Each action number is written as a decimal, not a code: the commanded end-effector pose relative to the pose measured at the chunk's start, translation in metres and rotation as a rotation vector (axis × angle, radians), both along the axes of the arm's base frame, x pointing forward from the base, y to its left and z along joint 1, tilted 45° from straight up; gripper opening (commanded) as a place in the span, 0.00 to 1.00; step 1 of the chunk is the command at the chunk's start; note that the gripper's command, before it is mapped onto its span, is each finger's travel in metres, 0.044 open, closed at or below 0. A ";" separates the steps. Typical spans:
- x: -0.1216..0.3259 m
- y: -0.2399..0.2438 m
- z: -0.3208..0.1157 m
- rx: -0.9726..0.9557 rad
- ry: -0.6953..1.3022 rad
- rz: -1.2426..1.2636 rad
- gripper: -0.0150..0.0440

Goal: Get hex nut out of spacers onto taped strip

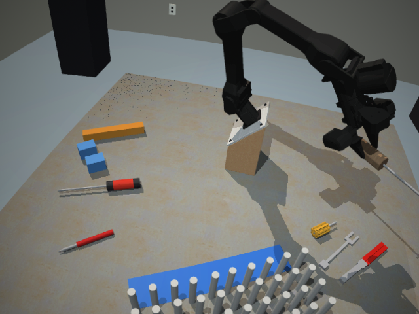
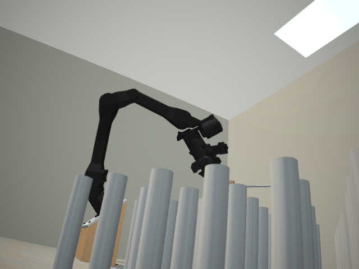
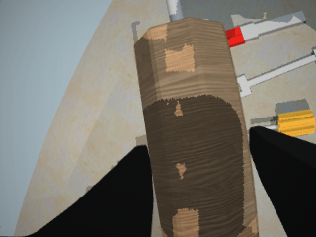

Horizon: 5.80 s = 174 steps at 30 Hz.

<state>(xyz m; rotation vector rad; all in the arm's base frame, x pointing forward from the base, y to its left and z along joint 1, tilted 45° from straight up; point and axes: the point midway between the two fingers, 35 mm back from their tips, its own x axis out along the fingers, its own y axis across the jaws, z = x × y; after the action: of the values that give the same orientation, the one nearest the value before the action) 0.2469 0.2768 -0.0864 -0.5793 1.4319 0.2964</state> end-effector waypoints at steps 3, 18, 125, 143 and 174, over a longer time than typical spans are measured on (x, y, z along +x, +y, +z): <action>0.032 -0.025 0.029 0.014 -0.021 0.000 0.25; 0.087 -0.108 0.091 0.014 -0.063 -0.022 0.25; 0.061 -0.485 0.129 -0.172 -0.177 -0.100 0.25; 0.073 -0.482 0.124 -0.172 -0.179 -0.100 0.25; 0.096 -0.477 0.115 -0.172 -0.182 -0.101 0.25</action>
<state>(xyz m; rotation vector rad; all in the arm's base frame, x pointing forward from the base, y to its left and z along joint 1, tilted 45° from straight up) 0.3383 -0.2010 0.0296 -0.6561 1.3179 0.0416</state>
